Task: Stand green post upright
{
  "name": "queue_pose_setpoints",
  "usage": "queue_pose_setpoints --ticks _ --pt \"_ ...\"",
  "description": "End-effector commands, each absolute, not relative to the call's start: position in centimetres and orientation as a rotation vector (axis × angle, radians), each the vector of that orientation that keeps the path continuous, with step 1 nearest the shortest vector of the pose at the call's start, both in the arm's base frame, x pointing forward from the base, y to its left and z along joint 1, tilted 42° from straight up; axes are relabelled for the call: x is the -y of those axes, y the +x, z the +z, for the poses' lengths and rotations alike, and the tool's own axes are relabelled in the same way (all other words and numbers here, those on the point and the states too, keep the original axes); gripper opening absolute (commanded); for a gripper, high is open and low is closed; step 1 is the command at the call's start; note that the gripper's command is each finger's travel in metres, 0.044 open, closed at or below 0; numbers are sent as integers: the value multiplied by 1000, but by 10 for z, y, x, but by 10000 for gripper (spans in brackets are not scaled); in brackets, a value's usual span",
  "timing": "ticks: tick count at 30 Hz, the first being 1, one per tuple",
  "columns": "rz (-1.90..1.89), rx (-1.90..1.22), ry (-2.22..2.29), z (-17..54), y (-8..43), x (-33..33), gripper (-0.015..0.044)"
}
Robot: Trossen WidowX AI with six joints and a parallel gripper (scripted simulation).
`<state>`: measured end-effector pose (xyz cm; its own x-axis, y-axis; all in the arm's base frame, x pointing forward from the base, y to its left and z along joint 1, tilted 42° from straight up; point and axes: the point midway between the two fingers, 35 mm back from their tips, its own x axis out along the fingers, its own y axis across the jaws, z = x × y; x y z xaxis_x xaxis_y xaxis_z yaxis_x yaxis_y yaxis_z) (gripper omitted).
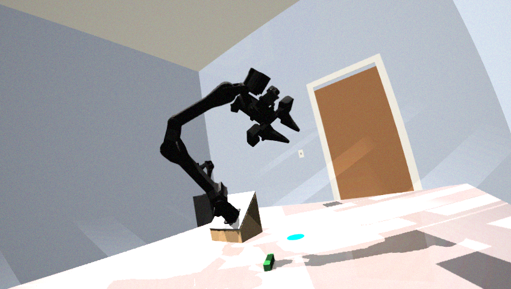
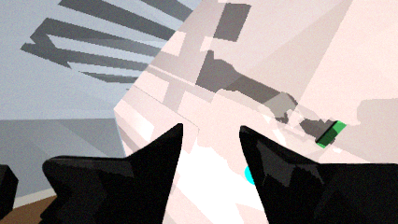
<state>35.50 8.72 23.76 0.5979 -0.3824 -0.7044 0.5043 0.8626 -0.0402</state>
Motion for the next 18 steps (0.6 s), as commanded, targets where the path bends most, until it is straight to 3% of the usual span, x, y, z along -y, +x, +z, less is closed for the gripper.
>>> queue_pose_setpoints --ticks 1,18 --pt "-681 -811 205 222 350 -43 232" --pt "-1314 -917 358 178 281 107 232"
